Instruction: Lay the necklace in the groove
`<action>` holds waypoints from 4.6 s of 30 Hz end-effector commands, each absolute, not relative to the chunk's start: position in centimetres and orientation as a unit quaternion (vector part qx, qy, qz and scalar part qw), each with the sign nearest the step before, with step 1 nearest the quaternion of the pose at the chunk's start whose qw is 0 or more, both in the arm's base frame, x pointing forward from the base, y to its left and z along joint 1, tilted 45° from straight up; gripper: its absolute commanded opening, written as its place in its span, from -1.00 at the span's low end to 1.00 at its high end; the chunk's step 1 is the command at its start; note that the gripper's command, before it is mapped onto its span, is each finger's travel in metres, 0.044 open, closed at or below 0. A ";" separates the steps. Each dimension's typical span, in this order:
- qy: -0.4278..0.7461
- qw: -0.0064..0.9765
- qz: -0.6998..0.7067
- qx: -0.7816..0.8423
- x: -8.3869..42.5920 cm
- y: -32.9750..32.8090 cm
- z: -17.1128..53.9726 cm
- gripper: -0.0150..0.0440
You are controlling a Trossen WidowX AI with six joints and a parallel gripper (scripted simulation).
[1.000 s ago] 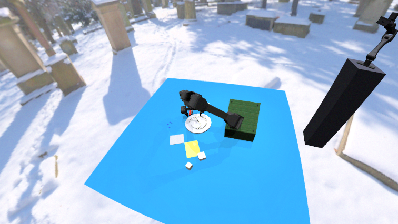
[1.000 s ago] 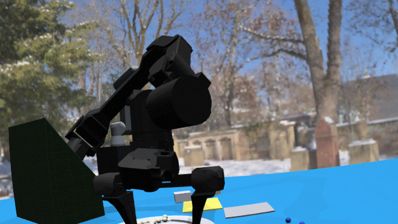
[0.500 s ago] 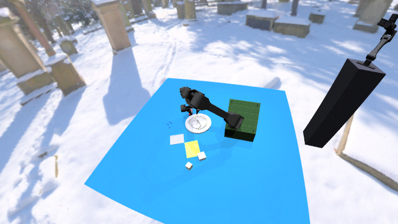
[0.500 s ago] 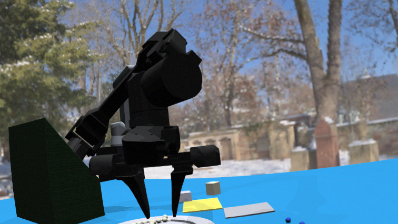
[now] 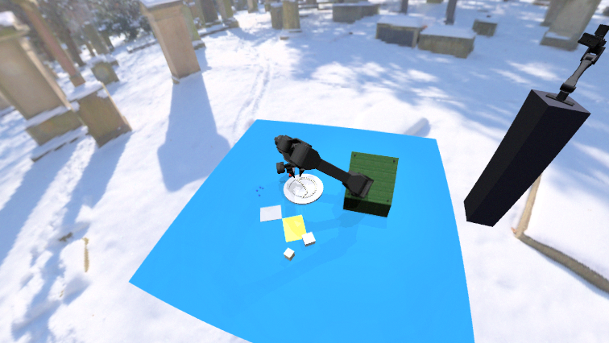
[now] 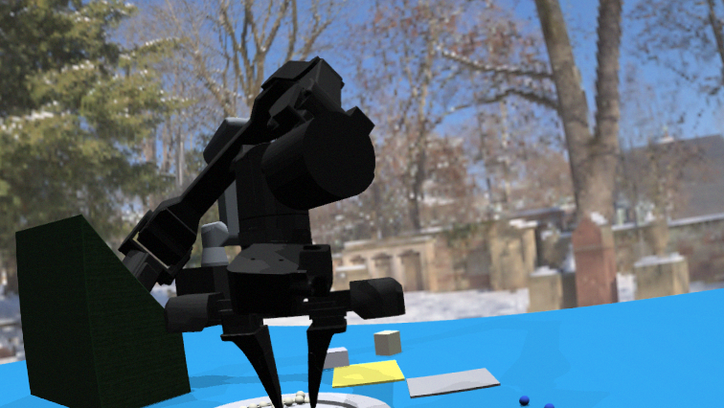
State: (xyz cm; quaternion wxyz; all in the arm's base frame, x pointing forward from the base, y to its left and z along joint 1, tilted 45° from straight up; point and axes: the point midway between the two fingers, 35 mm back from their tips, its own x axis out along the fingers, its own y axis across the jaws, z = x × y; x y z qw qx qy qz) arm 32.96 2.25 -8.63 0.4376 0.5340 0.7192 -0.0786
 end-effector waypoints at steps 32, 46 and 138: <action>0.722 0.436 -0.080 0.532 32.6 3.9 -10.4 -0.49; 0.722 0.436 -0.080 0.532 32.6 3.9 -10.4 -0.49; 0.726 0.471 -0.026 0.501 33.2 1.9 -7.1 0.11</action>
